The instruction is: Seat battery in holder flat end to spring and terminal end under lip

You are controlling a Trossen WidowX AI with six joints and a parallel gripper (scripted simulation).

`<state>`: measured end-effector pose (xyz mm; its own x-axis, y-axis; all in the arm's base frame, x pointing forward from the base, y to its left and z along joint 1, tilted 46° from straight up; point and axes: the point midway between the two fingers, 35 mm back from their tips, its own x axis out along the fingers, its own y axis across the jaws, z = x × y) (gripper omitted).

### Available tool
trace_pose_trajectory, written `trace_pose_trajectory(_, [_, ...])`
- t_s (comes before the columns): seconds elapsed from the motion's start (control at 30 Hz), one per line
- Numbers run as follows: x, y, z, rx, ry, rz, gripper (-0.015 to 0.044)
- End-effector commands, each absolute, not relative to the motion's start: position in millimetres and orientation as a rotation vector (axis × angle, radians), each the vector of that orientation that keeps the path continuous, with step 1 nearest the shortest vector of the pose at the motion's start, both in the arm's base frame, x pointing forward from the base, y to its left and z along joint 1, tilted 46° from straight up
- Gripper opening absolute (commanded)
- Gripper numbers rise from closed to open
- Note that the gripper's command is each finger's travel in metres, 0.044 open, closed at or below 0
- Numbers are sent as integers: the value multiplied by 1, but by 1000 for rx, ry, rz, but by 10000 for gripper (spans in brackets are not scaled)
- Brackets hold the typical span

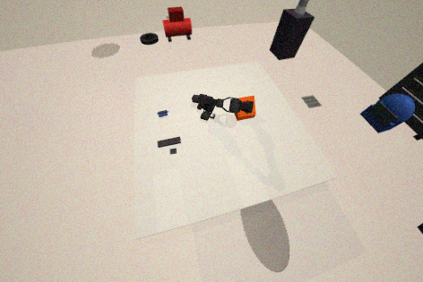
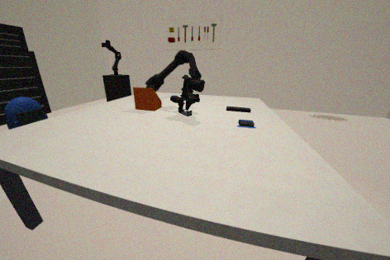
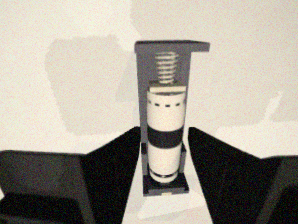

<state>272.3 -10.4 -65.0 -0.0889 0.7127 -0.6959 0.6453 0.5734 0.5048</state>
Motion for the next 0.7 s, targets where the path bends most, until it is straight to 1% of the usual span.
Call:
trace_pose_trajectory(0.0, [273,-15,-61,1114,1784,84,177])
trace_pose_trajectory(0.27, [272,-21,-56,1112,1784,85,177])
trace_pose_trajectory(0.33, [270,-23,-53,1124,1790,83,230])
trace_pose_trajectory(0.5, [267,-62,-16,1113,1785,81,361])
trace_pose_trajectory(0.6, [264,-73,-4,1110,1784,82,440])
trace_pose_trajectory(0.67, [263,-73,-4,1110,1784,82,440])
